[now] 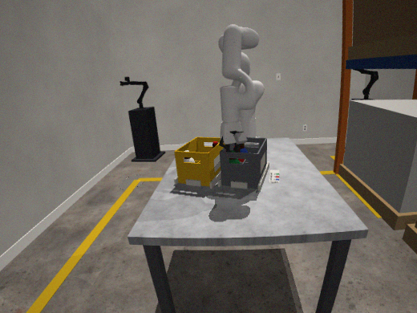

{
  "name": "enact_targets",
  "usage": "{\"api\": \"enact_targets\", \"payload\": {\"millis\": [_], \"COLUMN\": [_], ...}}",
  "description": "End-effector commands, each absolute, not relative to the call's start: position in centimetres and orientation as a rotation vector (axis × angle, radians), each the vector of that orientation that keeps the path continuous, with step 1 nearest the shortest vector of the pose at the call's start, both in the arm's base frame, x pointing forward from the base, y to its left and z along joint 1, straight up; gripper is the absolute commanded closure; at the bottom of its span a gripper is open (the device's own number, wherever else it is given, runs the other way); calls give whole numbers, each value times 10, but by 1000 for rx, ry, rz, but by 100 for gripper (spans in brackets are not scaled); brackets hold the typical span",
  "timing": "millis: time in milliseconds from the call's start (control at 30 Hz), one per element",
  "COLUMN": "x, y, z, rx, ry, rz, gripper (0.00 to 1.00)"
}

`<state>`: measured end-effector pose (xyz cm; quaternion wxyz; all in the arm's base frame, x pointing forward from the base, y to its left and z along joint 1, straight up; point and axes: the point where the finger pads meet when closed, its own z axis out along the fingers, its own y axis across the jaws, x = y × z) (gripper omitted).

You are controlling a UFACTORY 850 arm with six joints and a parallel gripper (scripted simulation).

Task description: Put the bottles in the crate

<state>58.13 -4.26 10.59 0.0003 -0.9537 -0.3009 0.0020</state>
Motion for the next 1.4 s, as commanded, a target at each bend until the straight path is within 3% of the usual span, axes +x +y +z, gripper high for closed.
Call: {"api": "enact_targets", "payload": {"millis": [0, 867, 900, 1367], "x": [582, 582, 582, 582], "y": [-43, -43, -43, -43], "z": [107, 107, 104, 104], "rx": [-2996, -2996, -2996, -2996], "ry": [-945, -945, -945, -945], "rz": [3, 3, 3, 3], "gripper": [100, 100, 35, 35]}}
